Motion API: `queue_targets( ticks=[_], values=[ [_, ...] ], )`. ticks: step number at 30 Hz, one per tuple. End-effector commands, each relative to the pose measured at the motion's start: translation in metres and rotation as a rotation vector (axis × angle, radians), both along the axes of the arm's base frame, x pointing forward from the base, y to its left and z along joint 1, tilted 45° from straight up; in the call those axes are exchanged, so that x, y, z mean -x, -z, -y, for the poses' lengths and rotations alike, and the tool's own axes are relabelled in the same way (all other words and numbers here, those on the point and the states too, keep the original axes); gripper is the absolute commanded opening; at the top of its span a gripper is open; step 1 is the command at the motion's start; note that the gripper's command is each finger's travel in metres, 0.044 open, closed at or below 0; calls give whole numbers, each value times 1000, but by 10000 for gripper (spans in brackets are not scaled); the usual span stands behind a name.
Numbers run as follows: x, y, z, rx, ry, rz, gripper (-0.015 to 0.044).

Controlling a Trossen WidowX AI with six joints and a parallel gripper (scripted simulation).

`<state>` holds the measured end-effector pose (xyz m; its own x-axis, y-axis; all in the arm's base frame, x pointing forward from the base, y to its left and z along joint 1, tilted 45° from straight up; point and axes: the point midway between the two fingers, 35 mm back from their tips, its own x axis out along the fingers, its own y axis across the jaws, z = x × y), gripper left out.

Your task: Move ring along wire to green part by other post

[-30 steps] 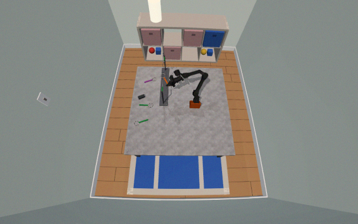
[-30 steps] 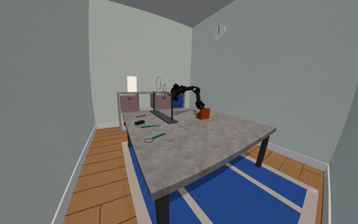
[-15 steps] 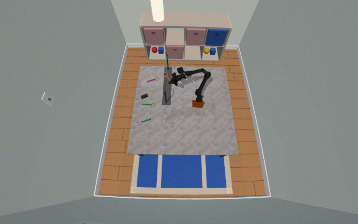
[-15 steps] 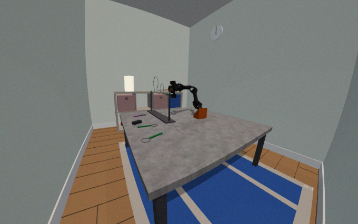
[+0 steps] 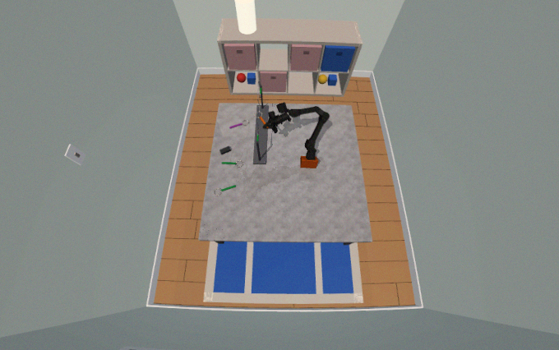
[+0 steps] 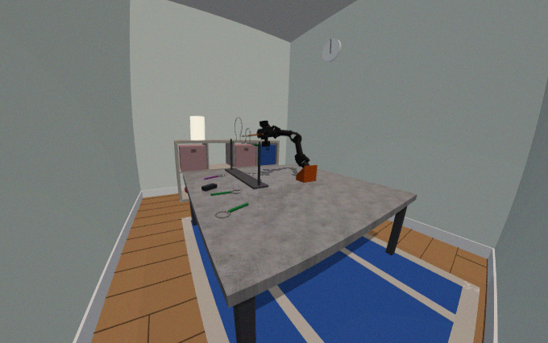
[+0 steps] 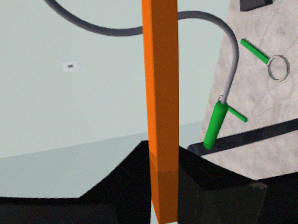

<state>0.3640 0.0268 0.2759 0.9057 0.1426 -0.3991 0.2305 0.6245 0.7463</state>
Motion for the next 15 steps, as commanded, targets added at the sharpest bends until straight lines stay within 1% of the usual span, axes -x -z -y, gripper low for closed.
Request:
queue_targets(
  ticks=[1, 15],
  values=[
    [0, -2, -1, 36, -3, -3, -150],
    [2, 8, 10, 287, -4, -49, -150]
  ],
)
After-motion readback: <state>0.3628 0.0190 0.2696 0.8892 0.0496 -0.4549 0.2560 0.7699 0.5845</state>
